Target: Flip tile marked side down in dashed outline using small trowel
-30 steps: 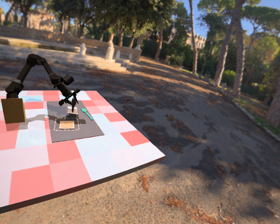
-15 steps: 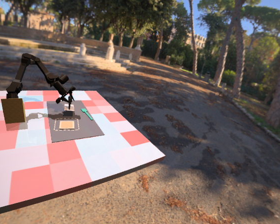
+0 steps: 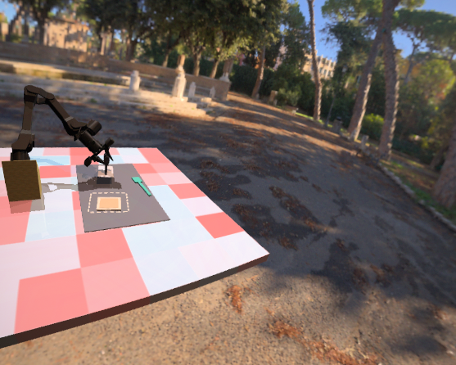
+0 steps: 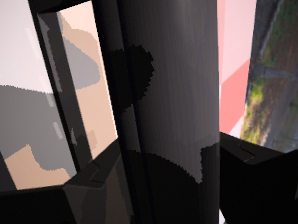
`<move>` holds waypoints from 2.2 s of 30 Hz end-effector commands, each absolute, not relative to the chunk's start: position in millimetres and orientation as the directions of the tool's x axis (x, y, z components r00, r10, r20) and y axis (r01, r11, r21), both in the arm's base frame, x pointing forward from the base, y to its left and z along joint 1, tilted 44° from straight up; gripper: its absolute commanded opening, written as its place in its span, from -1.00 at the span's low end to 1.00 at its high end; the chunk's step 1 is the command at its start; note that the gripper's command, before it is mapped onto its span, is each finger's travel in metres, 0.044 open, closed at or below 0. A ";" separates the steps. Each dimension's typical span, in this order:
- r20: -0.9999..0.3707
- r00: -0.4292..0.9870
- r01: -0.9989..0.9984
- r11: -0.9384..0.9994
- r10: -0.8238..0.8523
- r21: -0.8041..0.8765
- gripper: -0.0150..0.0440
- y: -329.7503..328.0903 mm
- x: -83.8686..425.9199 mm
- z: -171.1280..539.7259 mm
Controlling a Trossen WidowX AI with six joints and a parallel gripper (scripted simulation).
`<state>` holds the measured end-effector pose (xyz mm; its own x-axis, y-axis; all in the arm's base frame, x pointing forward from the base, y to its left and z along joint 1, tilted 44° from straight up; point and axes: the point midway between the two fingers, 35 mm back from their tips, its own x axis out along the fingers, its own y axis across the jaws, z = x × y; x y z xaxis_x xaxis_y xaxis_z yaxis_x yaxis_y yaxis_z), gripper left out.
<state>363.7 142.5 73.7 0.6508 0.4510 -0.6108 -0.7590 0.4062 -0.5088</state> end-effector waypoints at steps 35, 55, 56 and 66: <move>-0.499 0.706 -0.708 0.490 0.503 -0.508 -0.49 195.2 305.9 107.0; -0.499 0.705 -0.709 0.490 0.504 -0.507 0.04 208.6 303.7 92.3; -0.499 0.705 -0.709 0.490 0.504 -0.507 0.13 208.6 303.7 92.3; -0.499 0.705 -0.709 0.490 0.504 -0.507 0.53 208.6 303.7 92.3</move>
<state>303.5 209.1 93.2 0.7036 0.5076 -0.4973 -0.7105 0.4869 -0.5081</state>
